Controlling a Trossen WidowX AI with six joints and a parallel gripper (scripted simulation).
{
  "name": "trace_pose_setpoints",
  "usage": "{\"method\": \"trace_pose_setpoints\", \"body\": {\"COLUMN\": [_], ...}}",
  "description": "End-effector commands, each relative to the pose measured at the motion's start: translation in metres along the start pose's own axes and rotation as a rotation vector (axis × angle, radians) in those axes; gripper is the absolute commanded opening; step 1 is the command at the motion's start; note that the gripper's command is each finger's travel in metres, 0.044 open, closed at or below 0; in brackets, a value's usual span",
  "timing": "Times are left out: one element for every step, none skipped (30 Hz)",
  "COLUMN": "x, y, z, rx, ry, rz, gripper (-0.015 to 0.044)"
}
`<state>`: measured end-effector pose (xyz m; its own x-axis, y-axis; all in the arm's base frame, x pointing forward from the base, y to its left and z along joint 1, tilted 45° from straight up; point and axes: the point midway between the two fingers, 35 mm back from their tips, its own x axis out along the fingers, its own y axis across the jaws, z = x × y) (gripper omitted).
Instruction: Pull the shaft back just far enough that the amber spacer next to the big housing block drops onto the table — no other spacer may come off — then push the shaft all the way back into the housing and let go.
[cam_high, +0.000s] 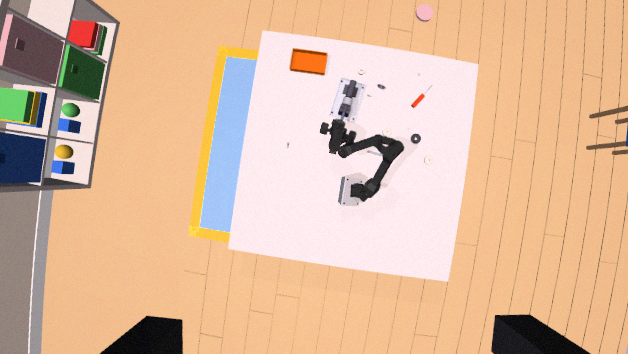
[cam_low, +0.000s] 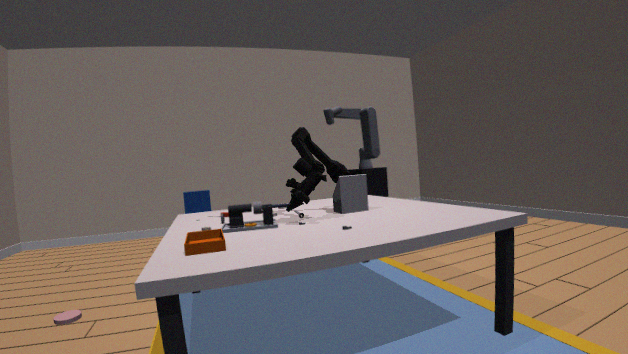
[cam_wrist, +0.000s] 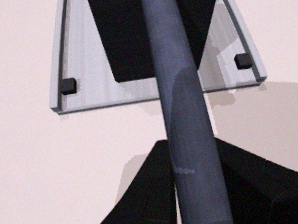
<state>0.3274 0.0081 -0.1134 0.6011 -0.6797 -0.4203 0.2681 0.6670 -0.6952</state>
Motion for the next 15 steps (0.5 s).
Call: {"method": "trace_pose_setpoints", "body": {"x": [0.0015,0.0017,0.0019,0.0020,0.0022,0.0024,0.0026,0.0028,0.0030,0.0032,0.0034,0.0036,0.0038,0.0040,0.0042], "y": [0.0011,0.0011,0.0011,0.0011,0.0011,0.0012,0.0012,0.0012,0.0012,0.0012,0.0012,0.0012,0.0012,0.0012,0.0012], "z": [0.0038,0.0040,0.0042,0.0044,0.0046,0.0048,0.0051,0.0053,0.0055,0.0057,0.0059,0.0061,0.0063,0.0065,0.0068], "rx": [0.005,0.005,0.005,0.005,0.005,0.005,0.005,0.005,0.005,0.005,0.005,0.005,0.005,0.005,0.005], "ry": [-0.004,-0.004,-0.004,-0.004,-0.004,-0.004,-0.004,-0.004,-0.004,-0.004,-0.004,-0.004,-0.004,-0.004,-0.004], "rz": [0.001,0.001,0.001,0.001,0.001,0.001,0.001,0.001,0.001,0.001,0.001,0.001,0.001,0.001,0.001], "gripper": [0.0000,0.0000,0.0000,0.0000,0.0000,0.0000,0.0000,0.0000,0.0000,0.0000,0.0000,0.0000,0.0000,0.0000,0.0000]}}
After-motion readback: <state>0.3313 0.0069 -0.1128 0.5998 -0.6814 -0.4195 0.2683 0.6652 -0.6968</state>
